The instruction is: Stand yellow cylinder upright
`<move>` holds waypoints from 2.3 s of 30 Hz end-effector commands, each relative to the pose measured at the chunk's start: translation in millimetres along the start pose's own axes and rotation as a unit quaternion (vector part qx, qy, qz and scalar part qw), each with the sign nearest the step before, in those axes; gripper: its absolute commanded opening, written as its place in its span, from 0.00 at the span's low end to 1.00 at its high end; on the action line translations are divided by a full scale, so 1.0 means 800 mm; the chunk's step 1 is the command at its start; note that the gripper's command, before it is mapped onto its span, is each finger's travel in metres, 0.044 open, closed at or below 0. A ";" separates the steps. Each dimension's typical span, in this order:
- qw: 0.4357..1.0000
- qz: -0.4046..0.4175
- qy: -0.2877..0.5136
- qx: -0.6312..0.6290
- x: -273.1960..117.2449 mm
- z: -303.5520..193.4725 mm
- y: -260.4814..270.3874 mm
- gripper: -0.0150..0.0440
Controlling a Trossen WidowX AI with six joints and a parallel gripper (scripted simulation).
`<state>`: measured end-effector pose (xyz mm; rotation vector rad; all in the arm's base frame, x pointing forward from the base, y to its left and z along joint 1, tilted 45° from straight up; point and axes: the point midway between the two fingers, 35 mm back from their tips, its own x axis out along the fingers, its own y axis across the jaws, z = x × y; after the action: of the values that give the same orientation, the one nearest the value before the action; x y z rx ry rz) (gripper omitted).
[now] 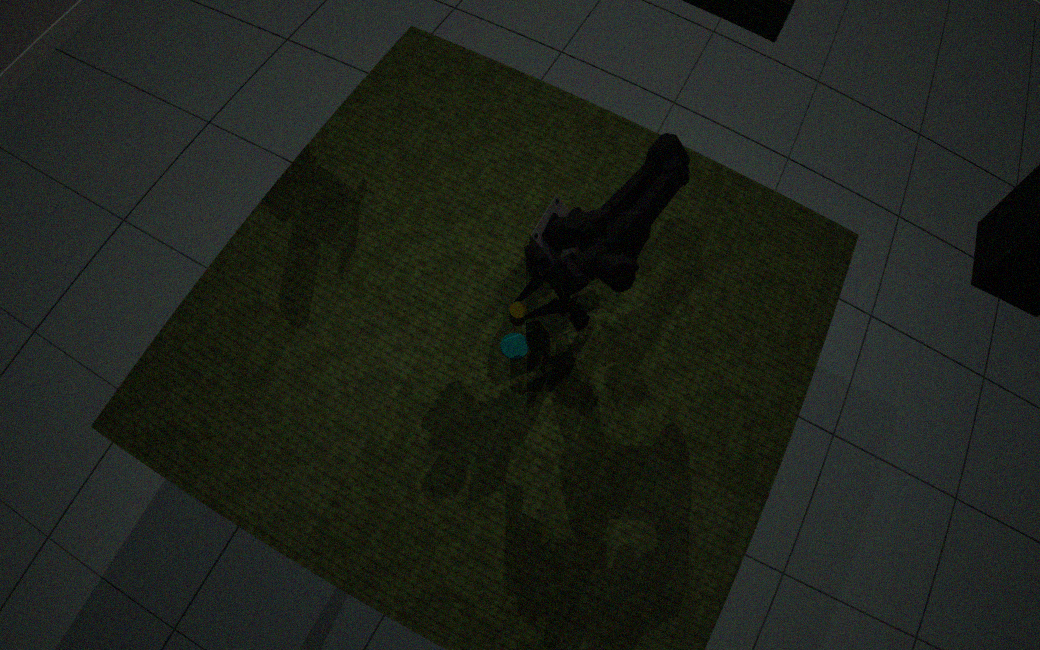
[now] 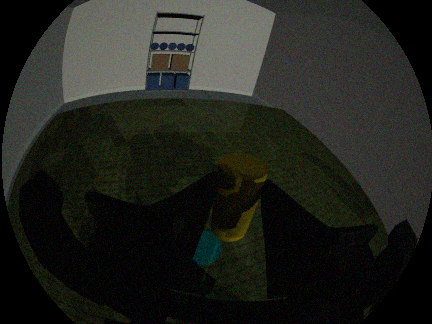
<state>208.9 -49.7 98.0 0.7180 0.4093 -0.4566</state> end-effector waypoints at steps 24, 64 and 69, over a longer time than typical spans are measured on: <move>0.996 0.041 -0.064 0.053 -0.002 0.007 0.004 0.43; 0.997 0.005 -0.036 0.062 0.024 -0.045 0.016 0.43; 0.998 0.000 -0.035 0.060 0.027 -0.056 0.017 0.43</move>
<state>224.9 -17.5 69.5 0.8195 0.3140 -0.4936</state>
